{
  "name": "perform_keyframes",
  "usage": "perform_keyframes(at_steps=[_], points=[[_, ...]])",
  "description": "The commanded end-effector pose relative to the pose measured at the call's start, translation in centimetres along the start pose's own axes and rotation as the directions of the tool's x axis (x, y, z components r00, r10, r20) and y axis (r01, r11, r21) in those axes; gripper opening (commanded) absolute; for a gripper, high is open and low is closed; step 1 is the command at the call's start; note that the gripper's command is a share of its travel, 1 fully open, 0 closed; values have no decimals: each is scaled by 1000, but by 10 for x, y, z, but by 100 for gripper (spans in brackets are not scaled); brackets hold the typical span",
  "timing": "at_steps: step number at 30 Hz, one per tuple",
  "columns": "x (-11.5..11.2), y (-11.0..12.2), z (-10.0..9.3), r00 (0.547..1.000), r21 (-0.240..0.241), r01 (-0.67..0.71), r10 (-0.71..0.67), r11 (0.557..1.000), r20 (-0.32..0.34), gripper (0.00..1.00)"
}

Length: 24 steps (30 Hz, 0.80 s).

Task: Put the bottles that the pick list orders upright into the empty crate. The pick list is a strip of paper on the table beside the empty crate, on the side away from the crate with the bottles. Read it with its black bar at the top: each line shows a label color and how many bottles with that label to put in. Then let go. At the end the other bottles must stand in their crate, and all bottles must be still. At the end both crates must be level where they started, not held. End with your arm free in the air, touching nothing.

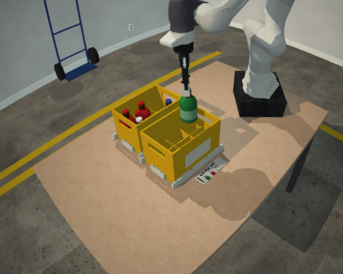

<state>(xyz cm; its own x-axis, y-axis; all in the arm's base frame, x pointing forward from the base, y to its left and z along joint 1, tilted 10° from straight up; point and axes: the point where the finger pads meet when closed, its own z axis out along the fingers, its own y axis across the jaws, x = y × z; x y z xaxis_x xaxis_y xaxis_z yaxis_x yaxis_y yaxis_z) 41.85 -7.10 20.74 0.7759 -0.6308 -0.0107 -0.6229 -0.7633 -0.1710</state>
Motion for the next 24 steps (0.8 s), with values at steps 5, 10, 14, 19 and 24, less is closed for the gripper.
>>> perform_keyframes(at_steps=[5,10,14,19,24], points=[[5,-4,2,1000,7,7,-6,1000,-16,0],[5,-4,7,1000,7,7,-6,1000,-16,0],[5,-4,11,1000,7,7,-6,1000,-16,0],[5,-4,16,1000,7,7,-6,1000,-16,0],[5,-4,19,1000,7,7,-6,1000,-16,0]])
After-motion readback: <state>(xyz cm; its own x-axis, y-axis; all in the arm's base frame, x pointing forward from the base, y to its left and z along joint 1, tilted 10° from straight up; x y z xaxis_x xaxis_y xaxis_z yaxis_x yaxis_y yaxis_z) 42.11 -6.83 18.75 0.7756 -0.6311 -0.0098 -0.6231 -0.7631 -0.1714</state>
